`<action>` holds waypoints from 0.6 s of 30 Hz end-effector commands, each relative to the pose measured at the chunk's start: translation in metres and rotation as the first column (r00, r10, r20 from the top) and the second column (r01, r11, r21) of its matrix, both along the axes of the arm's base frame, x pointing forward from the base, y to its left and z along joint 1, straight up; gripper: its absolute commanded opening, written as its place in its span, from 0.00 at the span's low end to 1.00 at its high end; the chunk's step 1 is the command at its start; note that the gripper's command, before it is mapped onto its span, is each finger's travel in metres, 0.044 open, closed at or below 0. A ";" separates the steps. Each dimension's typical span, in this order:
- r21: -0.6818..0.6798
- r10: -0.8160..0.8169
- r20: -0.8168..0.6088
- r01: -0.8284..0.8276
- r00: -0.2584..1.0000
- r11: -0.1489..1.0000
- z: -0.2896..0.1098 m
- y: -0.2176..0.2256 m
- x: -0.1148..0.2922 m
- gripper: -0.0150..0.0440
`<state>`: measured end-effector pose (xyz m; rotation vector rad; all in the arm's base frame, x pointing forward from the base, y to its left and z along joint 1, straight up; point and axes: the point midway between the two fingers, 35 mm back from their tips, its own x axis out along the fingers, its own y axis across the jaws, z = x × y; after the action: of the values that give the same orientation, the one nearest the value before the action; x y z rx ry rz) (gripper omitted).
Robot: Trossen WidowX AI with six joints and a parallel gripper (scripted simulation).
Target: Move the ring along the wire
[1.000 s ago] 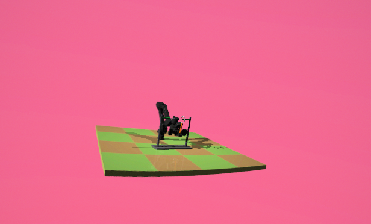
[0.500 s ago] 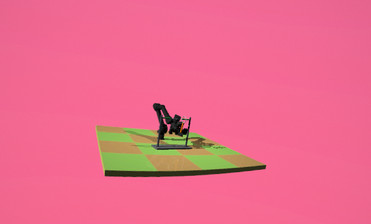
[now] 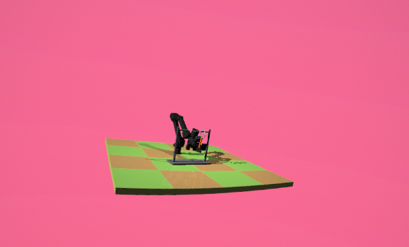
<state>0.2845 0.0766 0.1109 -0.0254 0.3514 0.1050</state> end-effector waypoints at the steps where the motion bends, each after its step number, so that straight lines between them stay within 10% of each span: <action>1: 0.003 -0.007 0.003 0.007 1.000 1.000 -0.002 -0.001 0.000 0.00; 18: 0.000 0.000 0.001 0.000 1.000 1.000 -0.002 0.000 0.000 0.09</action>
<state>0.2846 0.0766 0.1088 -0.0250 0.3504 0.1047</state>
